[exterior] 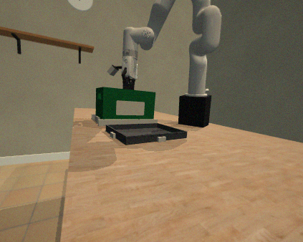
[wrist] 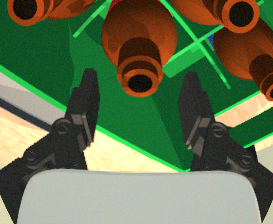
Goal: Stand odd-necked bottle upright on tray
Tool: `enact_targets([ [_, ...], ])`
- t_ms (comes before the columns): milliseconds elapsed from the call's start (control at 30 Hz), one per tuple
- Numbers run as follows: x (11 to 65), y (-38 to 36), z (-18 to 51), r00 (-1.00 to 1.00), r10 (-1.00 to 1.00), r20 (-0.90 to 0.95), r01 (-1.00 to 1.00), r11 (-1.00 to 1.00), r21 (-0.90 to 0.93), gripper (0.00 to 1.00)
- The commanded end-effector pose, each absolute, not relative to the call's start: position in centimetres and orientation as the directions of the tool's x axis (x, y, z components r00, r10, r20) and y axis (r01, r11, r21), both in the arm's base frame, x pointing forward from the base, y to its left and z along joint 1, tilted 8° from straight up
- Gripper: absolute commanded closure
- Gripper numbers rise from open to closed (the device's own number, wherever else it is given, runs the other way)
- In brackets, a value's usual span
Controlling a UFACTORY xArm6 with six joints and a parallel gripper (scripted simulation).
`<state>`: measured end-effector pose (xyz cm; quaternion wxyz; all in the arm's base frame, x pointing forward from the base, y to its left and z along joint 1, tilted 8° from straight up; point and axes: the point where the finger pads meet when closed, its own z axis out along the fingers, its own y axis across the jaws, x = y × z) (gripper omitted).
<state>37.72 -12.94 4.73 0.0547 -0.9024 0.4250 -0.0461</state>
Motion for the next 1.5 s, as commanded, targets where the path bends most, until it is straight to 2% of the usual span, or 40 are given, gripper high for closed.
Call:
enact_targets([
  [0, 37.9, -13.0, 4.1, 0.634, -0.772, 0.04, -0.762, -0.633, -0.14, 0.35],
  [1400, 38.2, -12.9, 2.5, 0.634, -0.772, 0.04, -0.762, -0.633, -0.14, 0.35],
  [1433, 38.2, -12.9, 2.5, 0.634, -0.772, 0.04, -0.762, -0.633, -0.14, 1.0],
  [1467, 38.2, -12.9, 2.5, 0.634, -0.772, 0.04, -0.762, -0.633, -0.14, 1.0],
])
